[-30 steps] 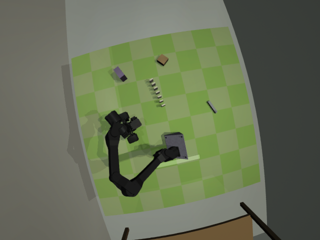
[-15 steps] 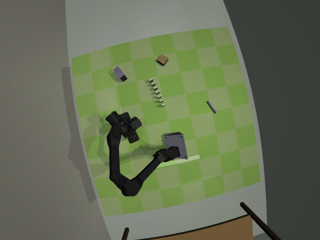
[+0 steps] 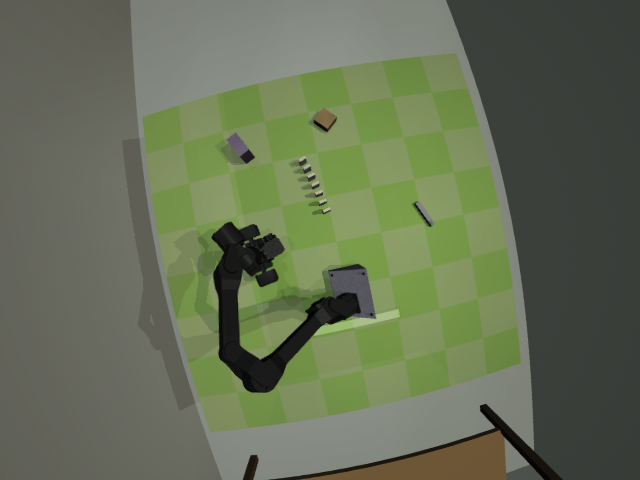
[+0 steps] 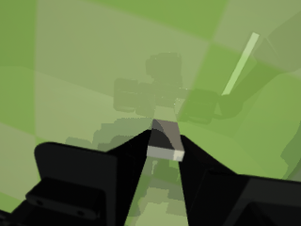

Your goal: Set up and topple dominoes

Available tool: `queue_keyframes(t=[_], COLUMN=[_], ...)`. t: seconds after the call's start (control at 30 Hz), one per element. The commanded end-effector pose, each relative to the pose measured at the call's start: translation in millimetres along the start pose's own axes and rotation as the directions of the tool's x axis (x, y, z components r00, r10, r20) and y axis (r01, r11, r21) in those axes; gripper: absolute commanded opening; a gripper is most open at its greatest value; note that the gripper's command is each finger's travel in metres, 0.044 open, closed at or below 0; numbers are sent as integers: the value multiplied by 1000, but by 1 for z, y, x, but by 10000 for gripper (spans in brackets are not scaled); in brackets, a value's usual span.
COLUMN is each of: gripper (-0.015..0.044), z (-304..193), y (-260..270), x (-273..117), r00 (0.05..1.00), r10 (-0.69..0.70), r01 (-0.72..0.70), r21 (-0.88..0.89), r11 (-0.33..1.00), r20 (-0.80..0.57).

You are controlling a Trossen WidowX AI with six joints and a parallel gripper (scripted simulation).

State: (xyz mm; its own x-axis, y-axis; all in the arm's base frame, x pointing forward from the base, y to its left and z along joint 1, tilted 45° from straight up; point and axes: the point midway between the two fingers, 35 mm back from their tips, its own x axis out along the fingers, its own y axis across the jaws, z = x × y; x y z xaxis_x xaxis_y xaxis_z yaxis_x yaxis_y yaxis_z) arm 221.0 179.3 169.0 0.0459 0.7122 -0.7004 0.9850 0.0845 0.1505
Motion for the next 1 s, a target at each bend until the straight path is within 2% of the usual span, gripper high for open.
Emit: queue_keyframes(t=[0.0, 0.23, 0.53, 0.73, 0.97], gripper=[107, 107, 107, 107, 107], z=[3, 1, 1, 54, 129], y=[5, 1, -1, 24, 39], x=[-20, -124, -133, -134, -137], r00=[1000, 997, 997, 997, 997], r10=[13, 70, 77, 60, 32], r01=[-13, -71, -78, -41, 26], r21=[9, 65, 60, -294, -697], r11=[1000, 995, 995, 955, 717], r20=[11, 24, 23, 56, 69])
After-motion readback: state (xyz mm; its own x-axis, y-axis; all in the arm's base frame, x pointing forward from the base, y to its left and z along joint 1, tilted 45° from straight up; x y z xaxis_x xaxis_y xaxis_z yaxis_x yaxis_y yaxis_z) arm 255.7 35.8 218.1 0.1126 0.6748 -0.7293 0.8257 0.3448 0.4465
